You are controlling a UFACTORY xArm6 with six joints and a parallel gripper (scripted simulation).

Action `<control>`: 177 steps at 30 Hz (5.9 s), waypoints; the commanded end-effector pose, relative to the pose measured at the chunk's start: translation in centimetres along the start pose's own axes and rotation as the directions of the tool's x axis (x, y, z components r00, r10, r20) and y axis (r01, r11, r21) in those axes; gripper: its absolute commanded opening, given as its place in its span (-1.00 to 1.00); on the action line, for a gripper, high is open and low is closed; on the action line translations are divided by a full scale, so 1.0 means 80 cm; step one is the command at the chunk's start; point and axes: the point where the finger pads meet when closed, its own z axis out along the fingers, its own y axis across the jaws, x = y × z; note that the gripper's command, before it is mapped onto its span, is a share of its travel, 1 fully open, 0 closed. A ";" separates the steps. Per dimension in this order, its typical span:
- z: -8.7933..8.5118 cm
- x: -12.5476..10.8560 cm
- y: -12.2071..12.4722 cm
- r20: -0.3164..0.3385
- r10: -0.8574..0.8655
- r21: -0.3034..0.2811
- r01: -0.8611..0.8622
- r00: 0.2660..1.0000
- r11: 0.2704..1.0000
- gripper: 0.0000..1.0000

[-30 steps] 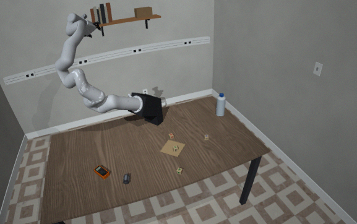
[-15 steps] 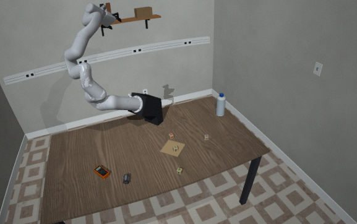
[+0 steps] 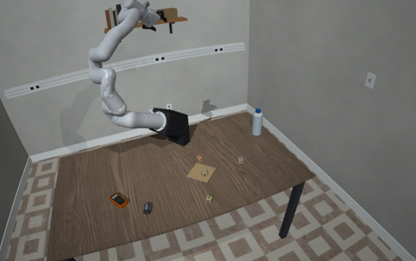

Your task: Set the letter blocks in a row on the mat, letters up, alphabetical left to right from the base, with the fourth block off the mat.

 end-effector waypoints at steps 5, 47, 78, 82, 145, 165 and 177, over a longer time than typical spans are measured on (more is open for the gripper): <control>0.049 -0.070 0.103 0.086 0.016 -0.023 -0.014 0.996 1.000 1.00; 0.294 -0.569 0.325 0.464 -0.026 0.147 -0.048 0.885 0.988 1.00; 0.477 -0.952 0.199 0.533 -0.226 0.493 -0.082 0.815 0.866 1.00; 0.502 -0.996 0.163 0.518 -0.259 0.546 -0.082 0.815 0.834 1.00; 0.540 -1.058 0.099 0.482 -0.310 0.629 -0.077 0.819 0.773 1.00; 0.501 -1.032 0.032 0.500 -0.318 0.631 -0.088 0.806 0.771 1.00; 0.473 -1.006 -0.025 0.500 -0.319 0.631 -0.086 0.805 0.771 1.00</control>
